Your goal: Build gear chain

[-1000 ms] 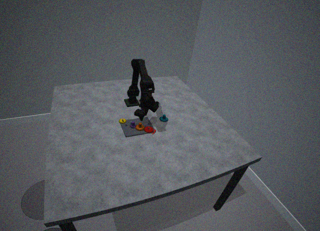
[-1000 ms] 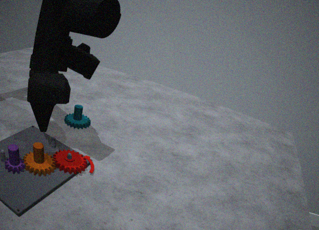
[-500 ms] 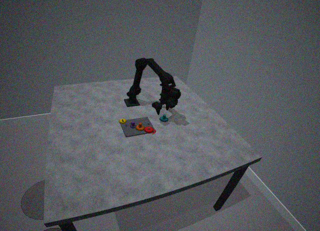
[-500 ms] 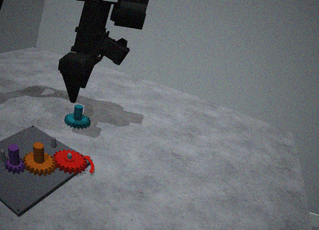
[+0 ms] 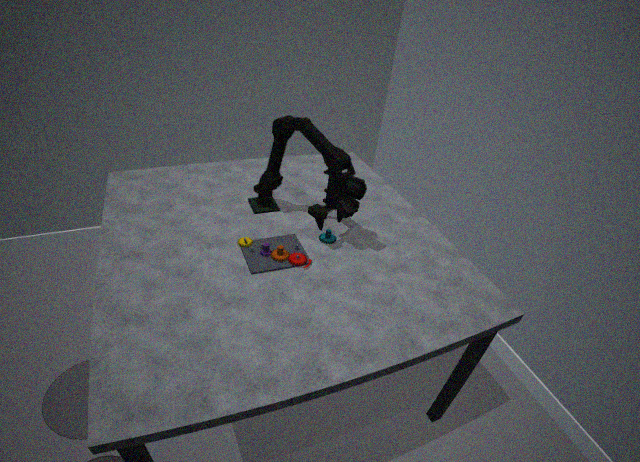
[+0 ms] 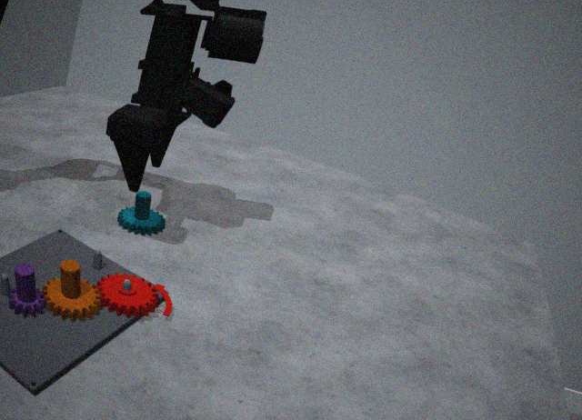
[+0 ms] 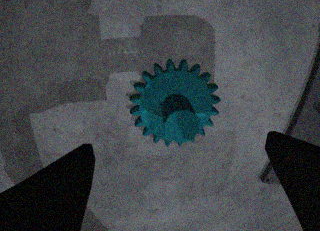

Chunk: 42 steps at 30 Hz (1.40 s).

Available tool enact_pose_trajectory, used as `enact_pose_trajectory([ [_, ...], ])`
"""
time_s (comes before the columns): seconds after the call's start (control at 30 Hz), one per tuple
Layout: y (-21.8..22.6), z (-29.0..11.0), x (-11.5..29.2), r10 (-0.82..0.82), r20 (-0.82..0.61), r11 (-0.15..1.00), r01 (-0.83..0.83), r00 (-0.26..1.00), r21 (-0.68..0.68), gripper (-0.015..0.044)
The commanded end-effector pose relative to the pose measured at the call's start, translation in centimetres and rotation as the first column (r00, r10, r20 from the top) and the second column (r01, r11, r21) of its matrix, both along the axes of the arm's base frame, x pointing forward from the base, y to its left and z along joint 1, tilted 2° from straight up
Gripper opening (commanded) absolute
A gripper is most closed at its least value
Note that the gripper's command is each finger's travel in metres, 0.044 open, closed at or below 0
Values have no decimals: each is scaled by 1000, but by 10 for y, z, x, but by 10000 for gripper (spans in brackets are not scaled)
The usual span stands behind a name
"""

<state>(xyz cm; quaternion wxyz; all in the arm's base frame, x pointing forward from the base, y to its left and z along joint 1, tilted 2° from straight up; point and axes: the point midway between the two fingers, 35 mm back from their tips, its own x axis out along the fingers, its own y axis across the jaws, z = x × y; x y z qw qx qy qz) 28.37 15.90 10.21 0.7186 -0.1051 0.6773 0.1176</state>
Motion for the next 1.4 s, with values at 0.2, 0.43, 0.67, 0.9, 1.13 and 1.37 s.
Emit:
enact_pose_trajectory([
  [0.2,0,-14,1,-4,1,1000,4,1000,-6,440],
  [0.43,0,-26,2,-4,1,1000,4,1000,-6,440],
  [0.67,0,-33,3,-4,1,1000,4,1000,-6,440],
  [0.9,0,-33,3,-4,1,1000,4,1000,-6,282],
  [1.13,0,-33,3,-4,1,1000,4,1000,-6,99],
  [1.37,0,-33,3,-4,1,1000,4,1000,-6,32],
])
